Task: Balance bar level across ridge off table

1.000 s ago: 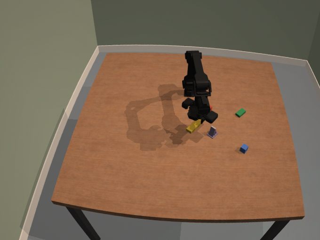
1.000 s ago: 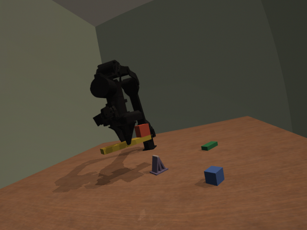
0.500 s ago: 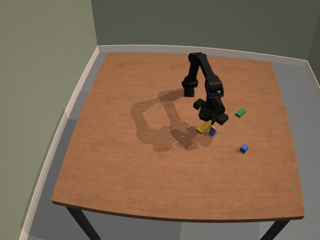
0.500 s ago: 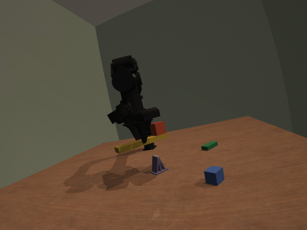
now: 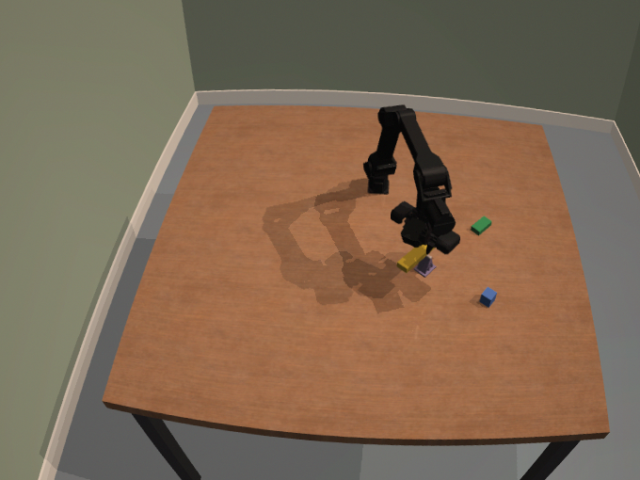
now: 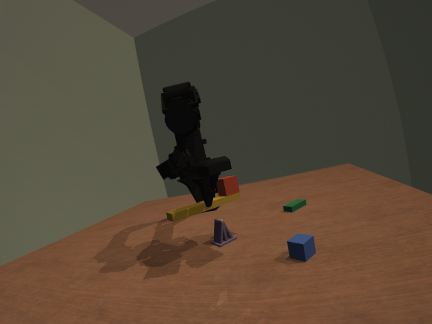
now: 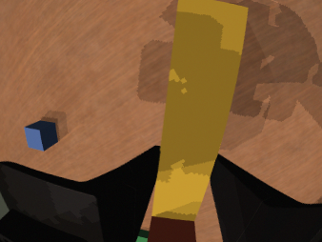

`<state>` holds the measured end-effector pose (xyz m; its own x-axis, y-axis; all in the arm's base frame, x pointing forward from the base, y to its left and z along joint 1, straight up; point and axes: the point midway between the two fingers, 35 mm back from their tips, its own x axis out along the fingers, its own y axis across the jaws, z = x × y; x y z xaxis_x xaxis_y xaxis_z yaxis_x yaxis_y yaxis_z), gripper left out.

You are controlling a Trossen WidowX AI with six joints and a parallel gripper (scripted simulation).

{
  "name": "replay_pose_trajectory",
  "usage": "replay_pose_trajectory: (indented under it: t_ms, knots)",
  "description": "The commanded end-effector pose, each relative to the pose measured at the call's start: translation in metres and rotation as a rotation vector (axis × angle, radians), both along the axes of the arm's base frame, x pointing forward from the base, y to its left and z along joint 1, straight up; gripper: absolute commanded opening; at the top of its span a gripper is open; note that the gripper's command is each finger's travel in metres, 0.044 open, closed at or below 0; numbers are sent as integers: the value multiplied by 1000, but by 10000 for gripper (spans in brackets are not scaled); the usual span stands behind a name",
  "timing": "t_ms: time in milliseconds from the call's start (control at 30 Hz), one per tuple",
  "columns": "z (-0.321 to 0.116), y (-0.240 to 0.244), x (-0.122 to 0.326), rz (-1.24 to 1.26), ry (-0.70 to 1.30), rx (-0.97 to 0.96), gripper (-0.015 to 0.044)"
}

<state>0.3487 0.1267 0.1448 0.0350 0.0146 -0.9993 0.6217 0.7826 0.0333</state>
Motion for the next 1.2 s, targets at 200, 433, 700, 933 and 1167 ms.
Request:
replay_pose_trajectory:
  t_ms: [200, 433, 700, 933, 1167]
  knots:
    - [-16, 0, 0, -7, 1, -2, 0]
    - [-27, -1, -1, -8, 1, -2, 0]
    - [-28, -1, -1, -8, 1, -2, 0]
    - [-28, -1, -1, -8, 1, -2, 0]
    - [-29, -1, -1, -8, 1, -2, 0]
